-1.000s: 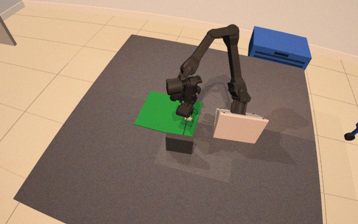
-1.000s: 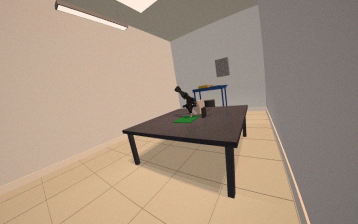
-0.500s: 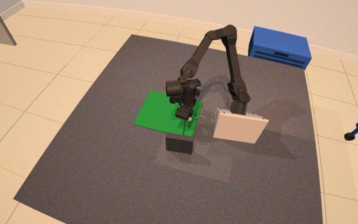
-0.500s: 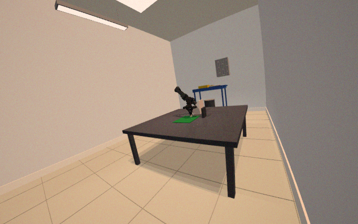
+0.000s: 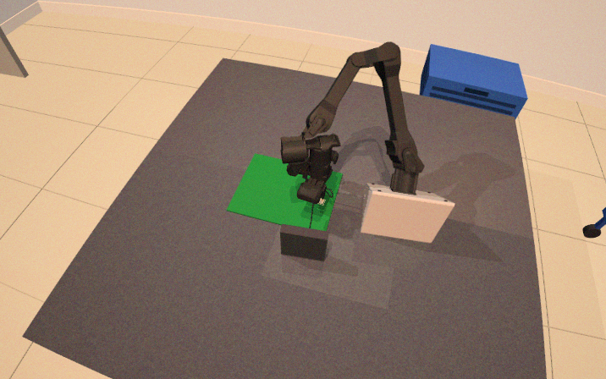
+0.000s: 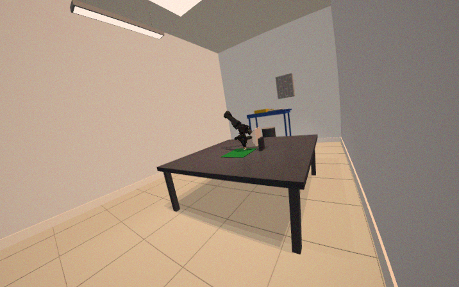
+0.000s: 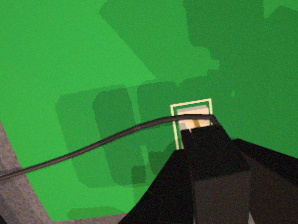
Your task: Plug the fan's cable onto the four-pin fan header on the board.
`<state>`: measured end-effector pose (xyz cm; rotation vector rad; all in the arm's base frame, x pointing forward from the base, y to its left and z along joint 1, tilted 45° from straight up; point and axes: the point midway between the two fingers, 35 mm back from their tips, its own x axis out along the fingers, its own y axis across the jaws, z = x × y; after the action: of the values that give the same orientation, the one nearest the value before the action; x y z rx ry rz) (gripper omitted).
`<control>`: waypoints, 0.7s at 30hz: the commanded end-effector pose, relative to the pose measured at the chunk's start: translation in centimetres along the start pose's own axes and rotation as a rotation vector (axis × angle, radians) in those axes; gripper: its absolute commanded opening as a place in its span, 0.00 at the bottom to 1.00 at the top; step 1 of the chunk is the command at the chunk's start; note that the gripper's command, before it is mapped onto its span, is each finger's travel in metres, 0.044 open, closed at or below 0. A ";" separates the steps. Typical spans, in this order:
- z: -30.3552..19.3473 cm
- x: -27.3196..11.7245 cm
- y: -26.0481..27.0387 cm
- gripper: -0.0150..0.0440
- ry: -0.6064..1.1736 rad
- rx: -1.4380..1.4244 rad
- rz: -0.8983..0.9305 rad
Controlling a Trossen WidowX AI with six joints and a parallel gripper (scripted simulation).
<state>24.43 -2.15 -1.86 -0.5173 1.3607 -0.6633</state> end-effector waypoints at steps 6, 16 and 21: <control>0.1 0.1 -0.1 0.25 -0.003 -0.006 -0.003; 0.0 0.3 -0.1 0.25 -0.003 -0.006 -0.003; 0.0 0.4 -0.1 0.25 -0.003 -0.006 -0.003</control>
<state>24.48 -2.40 -2.06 -0.5180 1.3602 -0.6620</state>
